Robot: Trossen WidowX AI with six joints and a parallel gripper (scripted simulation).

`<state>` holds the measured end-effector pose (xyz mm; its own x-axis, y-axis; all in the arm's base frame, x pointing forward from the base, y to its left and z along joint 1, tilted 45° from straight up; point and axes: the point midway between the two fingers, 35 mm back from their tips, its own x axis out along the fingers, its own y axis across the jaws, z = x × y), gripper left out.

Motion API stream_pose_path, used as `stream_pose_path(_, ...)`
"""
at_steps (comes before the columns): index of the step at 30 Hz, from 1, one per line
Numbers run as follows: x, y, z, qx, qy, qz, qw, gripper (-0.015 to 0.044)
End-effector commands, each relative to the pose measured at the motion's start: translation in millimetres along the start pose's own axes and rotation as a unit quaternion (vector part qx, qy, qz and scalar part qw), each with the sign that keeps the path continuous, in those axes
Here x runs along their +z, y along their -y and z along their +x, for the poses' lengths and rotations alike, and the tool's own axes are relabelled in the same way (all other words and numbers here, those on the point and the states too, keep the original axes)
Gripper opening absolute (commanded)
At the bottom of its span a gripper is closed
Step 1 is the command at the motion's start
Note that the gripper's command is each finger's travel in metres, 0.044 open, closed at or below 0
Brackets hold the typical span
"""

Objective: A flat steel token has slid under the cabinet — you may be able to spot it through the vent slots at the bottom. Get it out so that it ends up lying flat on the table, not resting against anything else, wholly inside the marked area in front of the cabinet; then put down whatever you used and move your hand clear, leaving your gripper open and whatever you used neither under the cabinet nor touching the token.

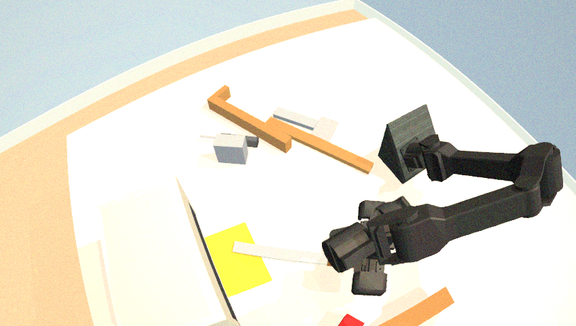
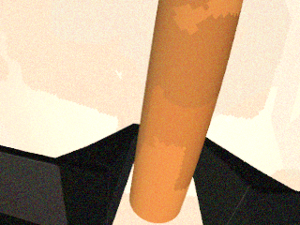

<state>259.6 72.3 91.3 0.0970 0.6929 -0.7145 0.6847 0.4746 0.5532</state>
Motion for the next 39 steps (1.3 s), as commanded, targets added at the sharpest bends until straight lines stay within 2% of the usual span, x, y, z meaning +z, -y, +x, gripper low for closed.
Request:
stream_pose_path(1, -3, -5, -1, 0.002, 0.002, -0.002, 1.000, 0.0000)
stream_pose_path(22, -21, -23, -1, 0.003, 0.001, -0.004, 1.000, 0.0000)
stream_pose_path(39, -21, -24, -1, 0.003, 0.001, -0.068, 0.998, 0.0000)
